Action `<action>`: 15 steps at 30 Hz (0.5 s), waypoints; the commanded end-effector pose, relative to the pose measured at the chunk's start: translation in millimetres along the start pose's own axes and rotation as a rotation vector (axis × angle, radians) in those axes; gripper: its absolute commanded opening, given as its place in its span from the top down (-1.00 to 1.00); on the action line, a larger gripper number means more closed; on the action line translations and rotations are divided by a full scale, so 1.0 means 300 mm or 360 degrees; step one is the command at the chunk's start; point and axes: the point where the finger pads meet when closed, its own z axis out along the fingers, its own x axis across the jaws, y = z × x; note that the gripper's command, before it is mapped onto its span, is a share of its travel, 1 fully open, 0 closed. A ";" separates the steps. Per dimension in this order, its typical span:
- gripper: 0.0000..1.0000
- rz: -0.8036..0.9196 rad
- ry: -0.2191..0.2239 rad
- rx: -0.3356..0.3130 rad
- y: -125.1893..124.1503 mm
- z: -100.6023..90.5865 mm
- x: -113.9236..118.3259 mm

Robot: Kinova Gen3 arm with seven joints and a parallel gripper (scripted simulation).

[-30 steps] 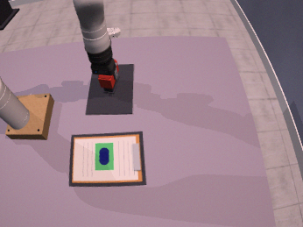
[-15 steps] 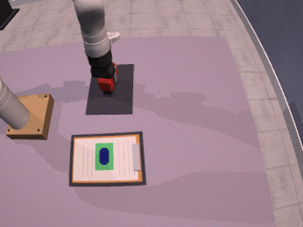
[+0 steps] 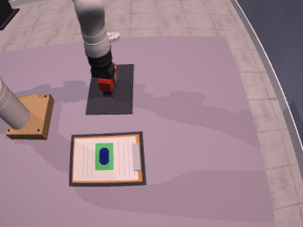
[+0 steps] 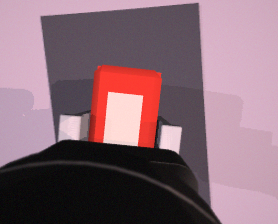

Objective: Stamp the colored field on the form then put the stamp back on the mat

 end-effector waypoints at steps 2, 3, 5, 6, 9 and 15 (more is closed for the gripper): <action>-0.14 0.0008 0.0004 0.0008 -0.009 0.004 -0.001; -0.14 0.0008 0.0004 0.0008 -0.009 0.004 -0.001; -0.14 0.0008 0.0004 0.0008 -0.009 0.004 -0.001; -1.00 0.0008 0.0004 0.0008 -0.009 0.004 -0.001; -1.00 0.0008 0.0004 0.0008 -0.009 0.004 -0.001; -1.00 0.0008 0.0004 0.0008 -0.009 0.004 -0.001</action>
